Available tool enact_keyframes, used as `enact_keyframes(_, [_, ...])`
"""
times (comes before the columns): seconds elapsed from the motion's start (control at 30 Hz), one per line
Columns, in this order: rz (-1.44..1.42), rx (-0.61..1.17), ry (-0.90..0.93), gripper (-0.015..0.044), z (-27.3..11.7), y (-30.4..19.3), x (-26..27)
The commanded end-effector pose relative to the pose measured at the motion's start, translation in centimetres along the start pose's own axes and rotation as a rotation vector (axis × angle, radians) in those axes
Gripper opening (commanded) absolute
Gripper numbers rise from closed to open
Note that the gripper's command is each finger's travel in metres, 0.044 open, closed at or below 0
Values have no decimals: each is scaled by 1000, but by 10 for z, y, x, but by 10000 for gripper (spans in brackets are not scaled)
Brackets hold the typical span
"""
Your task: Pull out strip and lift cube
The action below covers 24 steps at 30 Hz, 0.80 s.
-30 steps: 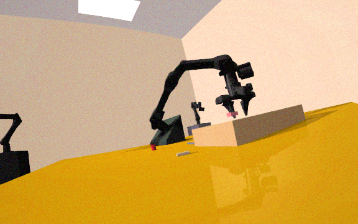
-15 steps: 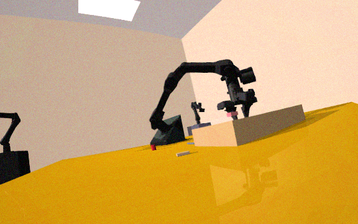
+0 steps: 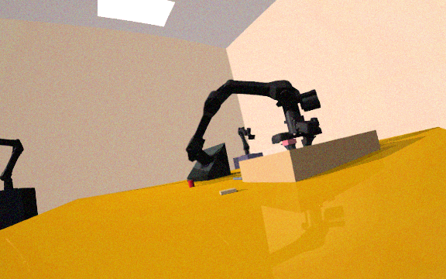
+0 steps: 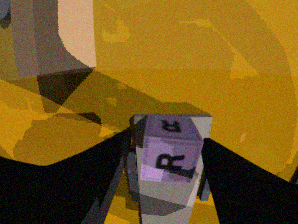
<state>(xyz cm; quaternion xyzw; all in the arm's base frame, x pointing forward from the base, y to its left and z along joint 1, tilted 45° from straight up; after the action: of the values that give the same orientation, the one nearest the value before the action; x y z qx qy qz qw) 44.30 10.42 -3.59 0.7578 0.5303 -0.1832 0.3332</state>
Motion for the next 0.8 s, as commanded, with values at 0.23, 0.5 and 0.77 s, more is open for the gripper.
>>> enact_keyframes(0.23, [0,-1,1,112,-1,0,0])
enact_keyframes(0.5, [-1,-1,1,0,-7,-6,-3])
enact_keyframes(0.77, [-4,0,1,0,-26,-27,-16])
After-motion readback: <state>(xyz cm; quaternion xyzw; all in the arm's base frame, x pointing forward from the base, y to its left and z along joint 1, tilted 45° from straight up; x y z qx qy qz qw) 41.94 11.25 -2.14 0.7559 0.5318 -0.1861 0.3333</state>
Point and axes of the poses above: the point midway between the two fingers, 35 mm back from their tips, its own z axis out along the fingers, its own x axis across the jaws, y = z × x, the point moved 5 cm from there along -z, back along the fingers, and after that the axes turned 1 degree about -z, right-handed, at the moved point
